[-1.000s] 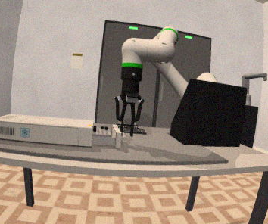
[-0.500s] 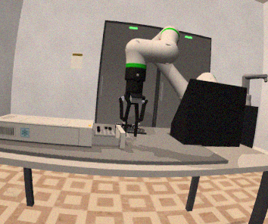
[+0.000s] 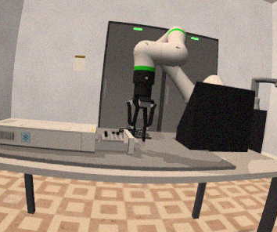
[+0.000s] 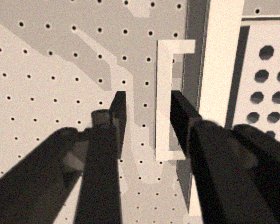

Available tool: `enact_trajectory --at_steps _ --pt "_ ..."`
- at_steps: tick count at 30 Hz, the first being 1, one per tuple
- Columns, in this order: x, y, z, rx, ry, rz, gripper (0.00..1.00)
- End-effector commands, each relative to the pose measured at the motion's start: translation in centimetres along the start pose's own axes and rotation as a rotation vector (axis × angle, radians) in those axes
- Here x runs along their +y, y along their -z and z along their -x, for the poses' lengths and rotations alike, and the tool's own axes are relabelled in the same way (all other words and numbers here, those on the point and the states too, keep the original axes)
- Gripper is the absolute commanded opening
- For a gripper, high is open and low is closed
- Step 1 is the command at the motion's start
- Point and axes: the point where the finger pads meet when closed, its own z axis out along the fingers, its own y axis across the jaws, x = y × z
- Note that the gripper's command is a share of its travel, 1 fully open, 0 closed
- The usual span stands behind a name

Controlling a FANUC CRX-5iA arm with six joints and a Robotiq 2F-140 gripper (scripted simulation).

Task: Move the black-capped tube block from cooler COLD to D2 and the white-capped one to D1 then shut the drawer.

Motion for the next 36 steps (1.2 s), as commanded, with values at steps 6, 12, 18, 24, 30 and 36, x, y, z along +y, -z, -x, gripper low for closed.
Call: enact_trajectory --at_steps 6,12,18,24,30,36 --pt "-0.9 0.1 0.0 0.001 0.0 0.002 0.34" --pt "-1.6 0.1 0.0 0.001 0.0 0.002 0.34" --pt "-2.2 0.1 0.0 0.001 0.0 0.002 0.34" --pt "-3.0 0.1 0.0 0.001 0.0 0.002 0.34" --pt "-3.6 0.1 0.0 0.001 0.0 0.002 0.34" --pt "-4.2 0.1 0.0 0.001 0.0 0.002 0.34"
